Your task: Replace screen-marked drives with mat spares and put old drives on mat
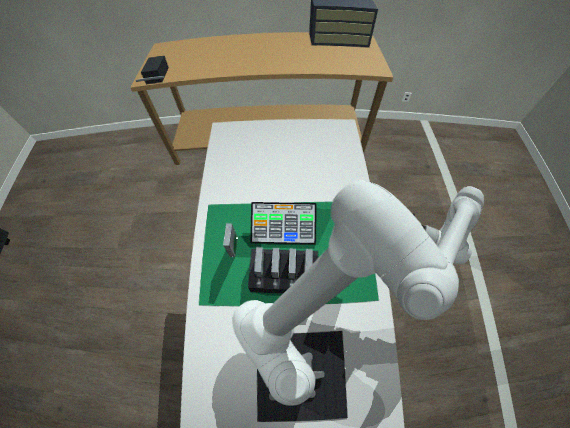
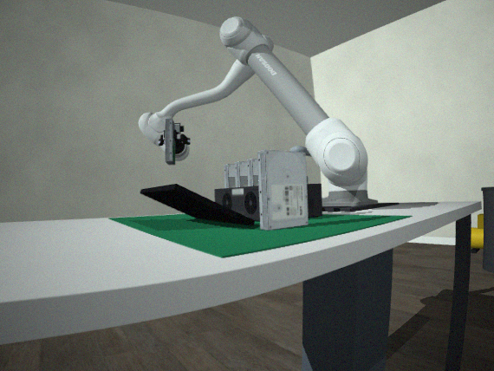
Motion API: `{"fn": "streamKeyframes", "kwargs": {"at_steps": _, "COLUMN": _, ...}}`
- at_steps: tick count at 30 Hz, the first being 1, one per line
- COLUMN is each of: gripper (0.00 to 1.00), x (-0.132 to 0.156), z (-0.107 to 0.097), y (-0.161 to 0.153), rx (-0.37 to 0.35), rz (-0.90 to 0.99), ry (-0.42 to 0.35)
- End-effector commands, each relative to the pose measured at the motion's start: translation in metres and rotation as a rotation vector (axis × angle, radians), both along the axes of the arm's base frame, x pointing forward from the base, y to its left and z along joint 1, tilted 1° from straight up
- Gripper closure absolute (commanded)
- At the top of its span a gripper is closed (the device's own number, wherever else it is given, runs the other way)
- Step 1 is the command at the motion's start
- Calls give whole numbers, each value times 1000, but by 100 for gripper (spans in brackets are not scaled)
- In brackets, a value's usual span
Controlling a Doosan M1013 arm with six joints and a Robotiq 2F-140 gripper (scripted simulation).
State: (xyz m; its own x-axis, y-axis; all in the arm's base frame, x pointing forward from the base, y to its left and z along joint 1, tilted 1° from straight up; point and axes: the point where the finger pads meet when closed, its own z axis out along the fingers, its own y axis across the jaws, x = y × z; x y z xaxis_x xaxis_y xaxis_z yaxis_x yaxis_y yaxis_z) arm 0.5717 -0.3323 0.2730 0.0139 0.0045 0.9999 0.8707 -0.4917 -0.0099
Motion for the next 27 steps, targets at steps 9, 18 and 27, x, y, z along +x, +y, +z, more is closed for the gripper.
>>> {"fn": "streamKeyframes", "kwargs": {"at_steps": 9, "gripper": 90, "x": -6, "z": 1, "y": 1, "rx": -1, "rz": 0, "ry": -1}}
{"fn": "streamKeyframes", "kwargs": {"at_steps": 18, "gripper": 90, "x": -9, "z": 1, "y": 1, "rx": -1, "rz": 0, "ry": -1}}
{"fn": "streamKeyframes", "kwargs": {"at_steps": 27, "gripper": 90, "x": -11, "z": 1, "y": 1, "rx": -1, "rz": 0, "ry": -1}}
